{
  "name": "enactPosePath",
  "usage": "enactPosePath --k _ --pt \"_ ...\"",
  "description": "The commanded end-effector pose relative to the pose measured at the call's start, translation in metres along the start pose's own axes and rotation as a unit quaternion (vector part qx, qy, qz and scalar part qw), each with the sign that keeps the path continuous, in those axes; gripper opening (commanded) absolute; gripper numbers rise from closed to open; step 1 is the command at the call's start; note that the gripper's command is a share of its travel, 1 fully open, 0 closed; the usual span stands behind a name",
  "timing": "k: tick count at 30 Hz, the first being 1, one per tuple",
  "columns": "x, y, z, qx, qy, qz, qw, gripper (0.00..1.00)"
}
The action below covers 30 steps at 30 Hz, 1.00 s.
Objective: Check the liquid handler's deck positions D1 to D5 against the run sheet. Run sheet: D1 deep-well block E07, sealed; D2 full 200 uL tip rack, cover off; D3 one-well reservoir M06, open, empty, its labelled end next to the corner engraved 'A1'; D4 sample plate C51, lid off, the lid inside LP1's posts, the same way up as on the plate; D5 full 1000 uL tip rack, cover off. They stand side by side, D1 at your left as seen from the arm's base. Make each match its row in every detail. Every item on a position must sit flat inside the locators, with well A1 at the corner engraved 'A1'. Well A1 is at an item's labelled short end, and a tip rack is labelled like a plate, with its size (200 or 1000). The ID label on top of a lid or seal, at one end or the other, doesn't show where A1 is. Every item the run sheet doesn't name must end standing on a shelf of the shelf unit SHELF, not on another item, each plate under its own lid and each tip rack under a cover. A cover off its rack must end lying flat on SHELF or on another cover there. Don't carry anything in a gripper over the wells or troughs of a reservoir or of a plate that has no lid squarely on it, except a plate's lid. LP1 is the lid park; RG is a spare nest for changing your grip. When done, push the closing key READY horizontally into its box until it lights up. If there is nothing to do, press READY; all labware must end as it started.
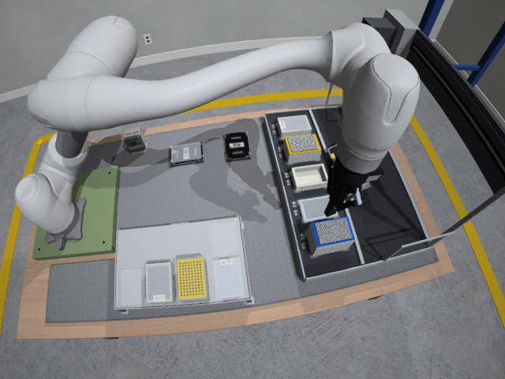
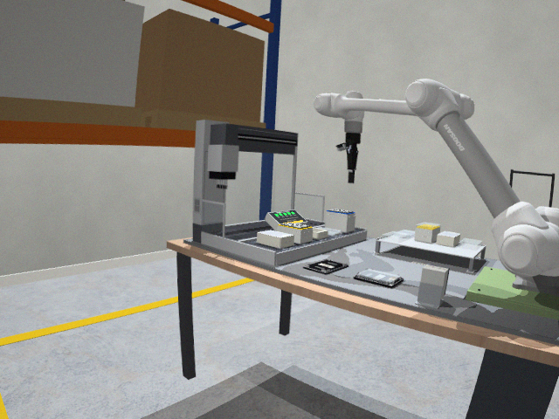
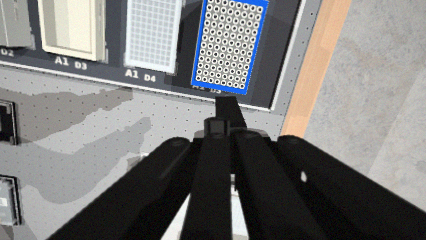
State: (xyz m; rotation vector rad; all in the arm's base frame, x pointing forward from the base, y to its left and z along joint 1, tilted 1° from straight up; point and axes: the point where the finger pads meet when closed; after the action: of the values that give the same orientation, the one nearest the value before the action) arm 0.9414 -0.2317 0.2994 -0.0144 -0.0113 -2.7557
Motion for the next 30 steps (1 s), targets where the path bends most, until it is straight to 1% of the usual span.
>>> enactPosePath --k 1,5,12,14,21,29,30 --pt "0.015 -0.006 -0.002 0.002 0.003 0.033 0.999 0.1" --pt "0.032 -0.013 -0.006 0.002 0.003 0.073 0.997 0.1" --pt "0.032 -0.013 -0.006 0.002 0.003 0.143 0.99 0.1" --pt "0.032 -0.013 -0.006 0.002 0.003 0.143 0.99 0.1" --pt "0.032 -0.013 -0.006 0.002 0.003 0.212 0.977 0.1" --pt "0.032 -0.013 -0.006 0.003 0.003 0.289 0.957 0.1" --pt "0.032 -0.013 -0.006 0.003 0.003 0.289 0.957 0.1"
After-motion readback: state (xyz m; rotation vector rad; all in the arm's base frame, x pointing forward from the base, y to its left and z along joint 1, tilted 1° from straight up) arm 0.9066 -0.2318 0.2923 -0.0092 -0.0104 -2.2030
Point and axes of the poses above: the point where the finger pads meet when closed, its own z axis back along the fingers, its own y axis across the jaws, x = y × z, and after that the axes turned 11 degrees about z, right-handed
